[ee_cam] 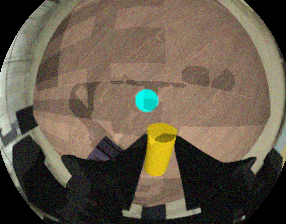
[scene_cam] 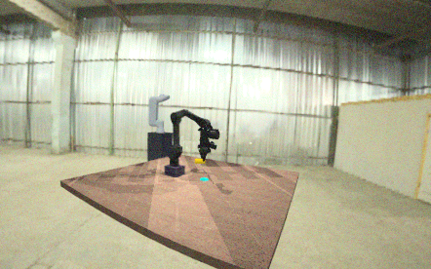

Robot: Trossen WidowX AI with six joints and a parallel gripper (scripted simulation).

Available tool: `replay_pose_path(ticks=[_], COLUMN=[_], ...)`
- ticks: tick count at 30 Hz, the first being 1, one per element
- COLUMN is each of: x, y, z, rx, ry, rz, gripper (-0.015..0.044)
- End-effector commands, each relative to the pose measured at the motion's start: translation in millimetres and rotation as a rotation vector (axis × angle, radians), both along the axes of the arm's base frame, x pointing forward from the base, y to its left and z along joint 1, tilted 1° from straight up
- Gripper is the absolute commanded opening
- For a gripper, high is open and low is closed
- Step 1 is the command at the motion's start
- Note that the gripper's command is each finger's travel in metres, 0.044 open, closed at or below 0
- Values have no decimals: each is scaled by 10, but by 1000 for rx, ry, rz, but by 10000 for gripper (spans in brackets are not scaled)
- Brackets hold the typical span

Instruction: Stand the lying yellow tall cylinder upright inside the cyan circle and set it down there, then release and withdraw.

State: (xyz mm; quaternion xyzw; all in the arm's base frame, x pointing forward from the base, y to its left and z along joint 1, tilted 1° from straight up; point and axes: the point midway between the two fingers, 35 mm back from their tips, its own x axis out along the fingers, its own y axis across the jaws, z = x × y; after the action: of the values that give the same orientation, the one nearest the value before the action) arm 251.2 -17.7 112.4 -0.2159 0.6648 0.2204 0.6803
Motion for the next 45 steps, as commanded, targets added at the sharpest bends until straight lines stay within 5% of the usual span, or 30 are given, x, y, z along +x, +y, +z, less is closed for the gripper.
replay_pose_path(ticks=[1, 45], x=[-4, 151], y=[134, 308], z=[18, -211], rx=[7, 232], ry=[0, -150], rz=[31, -23], gripper=[105, 105])
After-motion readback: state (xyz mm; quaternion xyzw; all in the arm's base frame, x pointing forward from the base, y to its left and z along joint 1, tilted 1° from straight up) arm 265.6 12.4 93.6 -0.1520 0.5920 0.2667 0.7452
